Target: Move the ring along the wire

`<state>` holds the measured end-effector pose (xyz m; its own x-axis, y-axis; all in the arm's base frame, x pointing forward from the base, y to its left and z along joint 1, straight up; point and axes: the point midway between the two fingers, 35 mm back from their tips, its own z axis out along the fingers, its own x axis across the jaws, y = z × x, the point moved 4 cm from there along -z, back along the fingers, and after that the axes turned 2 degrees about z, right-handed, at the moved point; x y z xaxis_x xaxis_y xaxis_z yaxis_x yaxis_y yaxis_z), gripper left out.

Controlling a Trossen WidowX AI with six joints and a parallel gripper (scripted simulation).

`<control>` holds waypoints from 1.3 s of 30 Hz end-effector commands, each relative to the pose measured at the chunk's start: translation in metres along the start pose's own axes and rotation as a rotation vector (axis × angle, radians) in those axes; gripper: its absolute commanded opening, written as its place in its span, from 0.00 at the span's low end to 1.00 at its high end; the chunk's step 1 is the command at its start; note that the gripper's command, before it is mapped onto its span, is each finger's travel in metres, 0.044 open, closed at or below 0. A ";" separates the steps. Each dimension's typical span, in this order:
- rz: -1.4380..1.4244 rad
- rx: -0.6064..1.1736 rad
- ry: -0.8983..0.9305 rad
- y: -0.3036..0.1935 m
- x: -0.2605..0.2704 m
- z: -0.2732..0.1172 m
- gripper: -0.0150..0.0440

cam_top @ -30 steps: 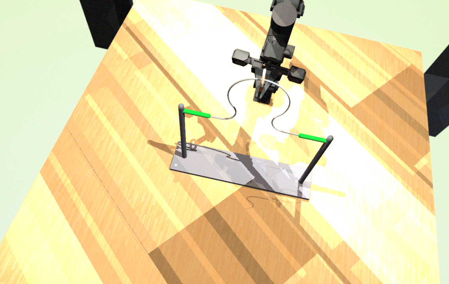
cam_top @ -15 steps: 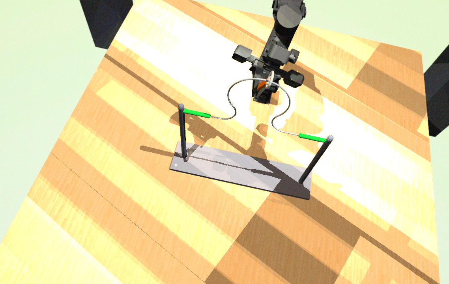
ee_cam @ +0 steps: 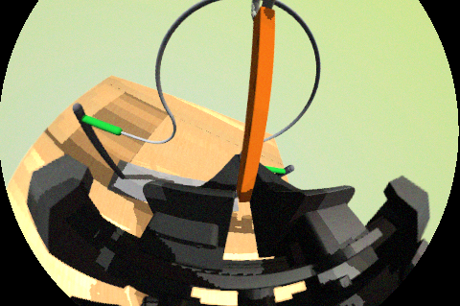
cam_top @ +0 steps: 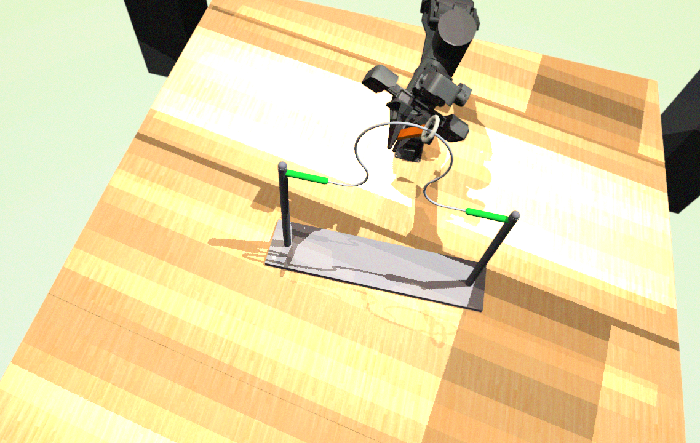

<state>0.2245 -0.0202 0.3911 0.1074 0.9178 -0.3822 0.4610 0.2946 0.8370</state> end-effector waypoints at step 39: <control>-0.507 -0.070 -0.282 -0.004 -0.006 0.003 0.00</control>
<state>0.2247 -0.0270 0.3917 0.1253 0.5995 -0.7905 0.4509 0.6754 0.5836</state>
